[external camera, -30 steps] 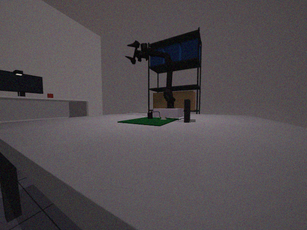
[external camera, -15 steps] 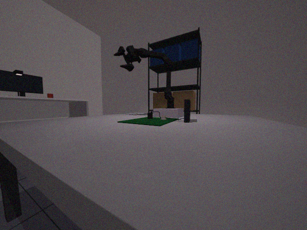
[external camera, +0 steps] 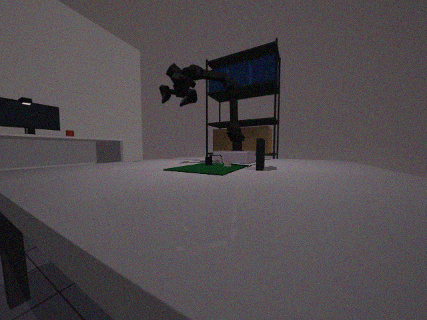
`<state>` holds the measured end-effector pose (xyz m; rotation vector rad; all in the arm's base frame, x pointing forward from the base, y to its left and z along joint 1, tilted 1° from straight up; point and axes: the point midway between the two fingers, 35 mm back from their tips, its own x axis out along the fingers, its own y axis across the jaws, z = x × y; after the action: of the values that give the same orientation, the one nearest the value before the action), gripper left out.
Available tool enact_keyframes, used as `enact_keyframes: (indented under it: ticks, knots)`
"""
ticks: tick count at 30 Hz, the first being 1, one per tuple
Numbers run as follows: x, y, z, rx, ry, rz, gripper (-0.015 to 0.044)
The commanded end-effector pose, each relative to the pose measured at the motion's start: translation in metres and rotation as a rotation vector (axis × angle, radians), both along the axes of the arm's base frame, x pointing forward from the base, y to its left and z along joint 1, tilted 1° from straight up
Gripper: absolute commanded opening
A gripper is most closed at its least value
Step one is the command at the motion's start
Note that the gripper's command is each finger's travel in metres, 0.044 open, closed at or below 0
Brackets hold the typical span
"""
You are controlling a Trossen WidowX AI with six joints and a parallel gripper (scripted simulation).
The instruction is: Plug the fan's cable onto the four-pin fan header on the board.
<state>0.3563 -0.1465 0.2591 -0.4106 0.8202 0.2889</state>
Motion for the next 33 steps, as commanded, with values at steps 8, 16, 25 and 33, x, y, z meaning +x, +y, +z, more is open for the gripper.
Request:
enact_keyframes:
  ticks: [8, 16, 25, 33]
  knots:
    - [-0.03, 0.119, -0.095, 0.158, 0.539, -0.334, 0.044]
    - [-0.058, 0.154, -0.12, 0.079, 0.687, -0.488, 0.044]
    - [-0.056, 0.154, -0.128, 0.079, 0.686, -0.488, 0.044]
    - [-0.055, 0.152, -0.218, 0.079, 0.687, -0.488, 0.044]
